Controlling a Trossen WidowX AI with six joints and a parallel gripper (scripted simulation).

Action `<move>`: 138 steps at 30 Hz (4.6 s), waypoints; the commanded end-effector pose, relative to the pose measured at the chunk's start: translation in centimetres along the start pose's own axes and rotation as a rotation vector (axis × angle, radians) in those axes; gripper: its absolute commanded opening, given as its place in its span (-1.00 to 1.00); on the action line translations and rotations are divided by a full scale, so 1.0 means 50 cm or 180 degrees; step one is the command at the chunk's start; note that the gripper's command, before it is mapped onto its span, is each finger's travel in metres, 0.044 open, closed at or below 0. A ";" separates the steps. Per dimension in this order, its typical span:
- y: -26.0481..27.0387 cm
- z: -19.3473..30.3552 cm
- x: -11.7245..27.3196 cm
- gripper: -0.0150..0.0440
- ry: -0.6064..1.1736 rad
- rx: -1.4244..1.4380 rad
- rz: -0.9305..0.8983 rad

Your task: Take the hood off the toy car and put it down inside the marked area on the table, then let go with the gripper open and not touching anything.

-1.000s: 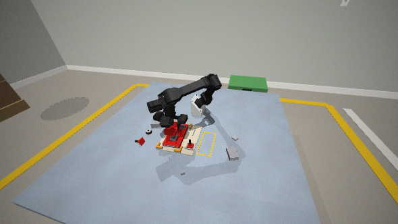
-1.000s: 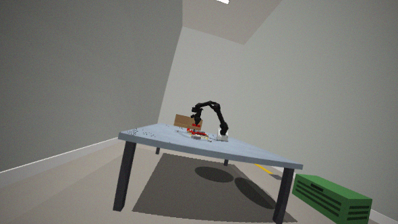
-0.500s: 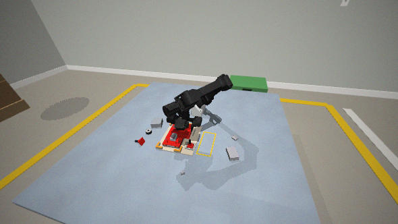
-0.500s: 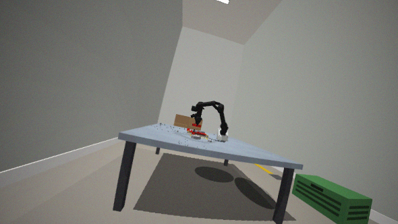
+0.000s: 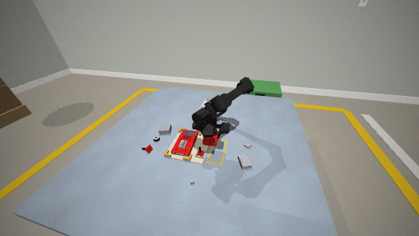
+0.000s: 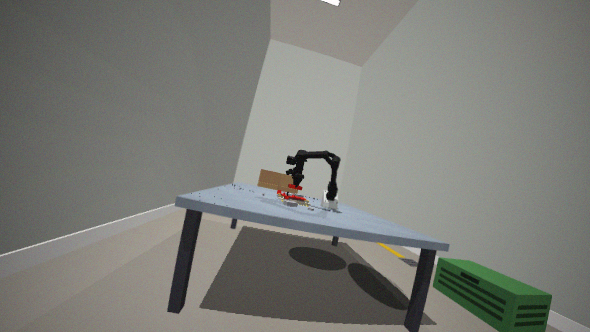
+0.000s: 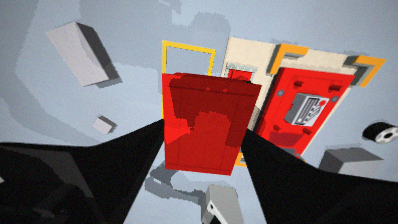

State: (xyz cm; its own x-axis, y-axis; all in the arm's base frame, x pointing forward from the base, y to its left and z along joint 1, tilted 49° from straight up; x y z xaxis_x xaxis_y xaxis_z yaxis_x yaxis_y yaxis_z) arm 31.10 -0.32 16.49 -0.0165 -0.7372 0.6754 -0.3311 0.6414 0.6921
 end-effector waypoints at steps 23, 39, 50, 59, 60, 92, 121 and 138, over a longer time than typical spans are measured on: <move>0.072 0.010 -0.027 -0.49 -0.0002 -0.0001 -0.0028; 0.072 0.008 -0.058 -0.49 -0.0002 0.0000 -0.0024; 0.072 0.008 -0.079 -0.49 -0.0003 0.0001 -0.0024; 0.073 0.008 -0.096 -0.49 -0.0004 0.0001 -0.0026; 0.073 0.009 -0.098 -0.49 -0.0005 0.0001 -0.0027; 0.078 0.013 -0.154 -0.49 -0.0010 0.0003 -0.0046; 0.079 0.013 -0.180 -0.49 -0.0011 0.0003 -0.0047; 0.081 0.012 -0.190 -0.40 -0.0021 0.0024 -0.0041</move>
State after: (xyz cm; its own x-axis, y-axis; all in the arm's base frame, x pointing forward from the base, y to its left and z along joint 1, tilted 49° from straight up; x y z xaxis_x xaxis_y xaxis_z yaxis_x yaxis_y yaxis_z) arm 29.36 9.15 12.72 -0.0178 -0.7468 0.6648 -0.3381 0.6302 0.6989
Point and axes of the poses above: the point midway between the two fingers, 35 mm back from their tips, its own x axis back along the fingers, its own y axis across the jaws, z = x × y, the point moved 5 cm from there along x, back along the fingers, and after that the axes turned 12 degrees about x, right-handed, at the moved point
